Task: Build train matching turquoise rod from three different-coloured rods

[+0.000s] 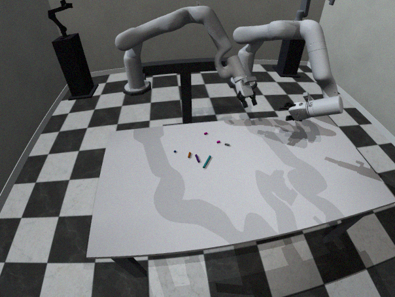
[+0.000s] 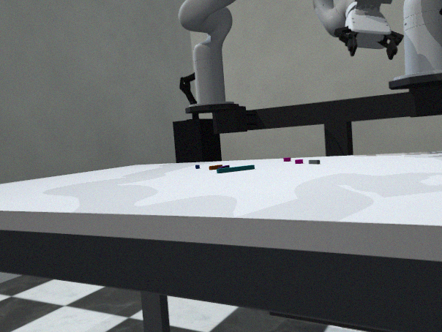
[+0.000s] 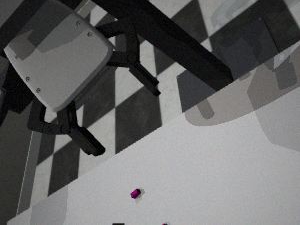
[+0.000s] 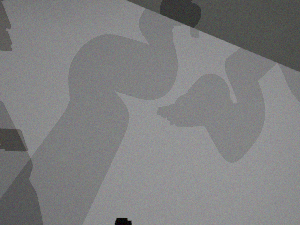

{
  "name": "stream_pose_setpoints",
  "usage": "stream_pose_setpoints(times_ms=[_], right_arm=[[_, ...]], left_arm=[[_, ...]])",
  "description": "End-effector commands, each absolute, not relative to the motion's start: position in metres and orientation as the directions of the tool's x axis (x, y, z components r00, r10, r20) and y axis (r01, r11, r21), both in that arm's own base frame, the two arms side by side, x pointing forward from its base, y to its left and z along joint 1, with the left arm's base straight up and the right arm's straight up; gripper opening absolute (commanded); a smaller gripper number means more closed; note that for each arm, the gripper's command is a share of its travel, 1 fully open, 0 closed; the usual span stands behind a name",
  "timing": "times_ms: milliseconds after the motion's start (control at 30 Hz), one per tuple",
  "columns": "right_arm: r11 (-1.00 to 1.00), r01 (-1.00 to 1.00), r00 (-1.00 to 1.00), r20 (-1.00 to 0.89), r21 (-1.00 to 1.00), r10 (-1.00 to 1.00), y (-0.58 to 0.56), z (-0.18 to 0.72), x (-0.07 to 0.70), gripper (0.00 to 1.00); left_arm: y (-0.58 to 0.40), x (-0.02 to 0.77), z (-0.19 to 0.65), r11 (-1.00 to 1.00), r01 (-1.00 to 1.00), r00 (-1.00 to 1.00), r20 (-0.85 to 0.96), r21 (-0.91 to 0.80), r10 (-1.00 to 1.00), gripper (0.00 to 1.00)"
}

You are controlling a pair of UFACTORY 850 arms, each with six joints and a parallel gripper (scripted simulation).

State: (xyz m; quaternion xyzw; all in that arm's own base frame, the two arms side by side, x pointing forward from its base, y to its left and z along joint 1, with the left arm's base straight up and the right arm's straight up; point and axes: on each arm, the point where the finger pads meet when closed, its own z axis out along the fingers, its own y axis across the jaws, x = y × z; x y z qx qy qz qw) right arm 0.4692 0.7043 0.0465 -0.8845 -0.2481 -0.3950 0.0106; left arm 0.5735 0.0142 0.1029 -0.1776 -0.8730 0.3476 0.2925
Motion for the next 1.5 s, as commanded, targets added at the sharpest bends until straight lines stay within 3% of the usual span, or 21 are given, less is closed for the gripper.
stream_pose_setpoints(times_ms=[0, 667, 1067, 1467], right_arm=[[-0.920, 0.362, 0.650, 0.667, 0.149, 0.364, 0.684, 0.034, 0.477, 1.00], [-0.999, 0.003, 0.869, 0.494, 0.049, 0.027, 0.614, -0.019, 0.481, 1.00], [-0.958, -0.288, 0.906, 0.326, 0.004, -0.271, 0.579, -0.054, 0.471, 1.00], [-0.851, -0.526, 0.838, 0.167, -0.012, -0.520, 0.564, -0.077, 0.460, 1.00]], left_arm=[[0.028, 0.574, 0.112, 0.684, 0.133, -0.776, 0.354, -0.717, 0.522, 1.00], [0.179, 0.541, 0.202, 0.578, 0.440, -0.792, 0.006, -0.687, 0.610, 1.00], [0.304, 0.456, 0.285, 0.501, 0.704, -0.669, -0.234, -0.503, 0.706, 1.00], [0.377, 0.355, 0.346, 0.420, 0.858, -0.502, -0.311, -0.295, 0.807, 1.00]])
